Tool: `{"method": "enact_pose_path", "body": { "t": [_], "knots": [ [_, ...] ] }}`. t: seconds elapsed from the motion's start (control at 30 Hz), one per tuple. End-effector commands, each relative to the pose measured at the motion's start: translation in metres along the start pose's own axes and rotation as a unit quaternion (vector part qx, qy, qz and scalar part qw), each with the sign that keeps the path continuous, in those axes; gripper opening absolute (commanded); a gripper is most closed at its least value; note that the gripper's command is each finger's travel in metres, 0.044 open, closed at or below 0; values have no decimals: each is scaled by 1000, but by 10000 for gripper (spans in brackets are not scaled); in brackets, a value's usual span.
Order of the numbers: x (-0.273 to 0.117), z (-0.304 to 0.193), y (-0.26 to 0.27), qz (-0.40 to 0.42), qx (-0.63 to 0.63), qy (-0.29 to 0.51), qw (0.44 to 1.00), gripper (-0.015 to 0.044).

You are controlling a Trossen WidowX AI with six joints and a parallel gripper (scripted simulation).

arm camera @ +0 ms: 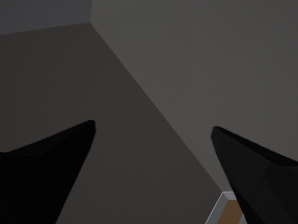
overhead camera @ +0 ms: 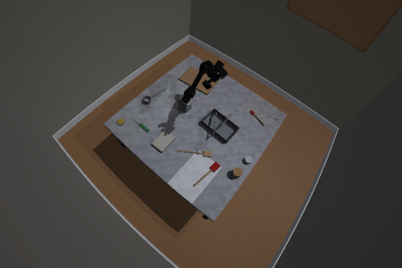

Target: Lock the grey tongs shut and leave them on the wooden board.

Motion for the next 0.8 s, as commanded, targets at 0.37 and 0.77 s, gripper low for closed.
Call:
{"method": "enact_pose_path", "body": {
  "t": [0.37,0.77],
  "knots": [
    [19,-169,-108,-244,-90,347,901,440],
    [-59,-293,-195,-450,-109,600,652,440]
  ]
}}
Point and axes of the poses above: the point midway between the two fingers, 35 mm back from their tips, its own x axis out along the fingers, its own y axis across the jaws, z = x × y, the point moved 5 cm from there along -x, back along the fingers, and after that the axes turned 4 degrees about x, right-handed, at the moved point
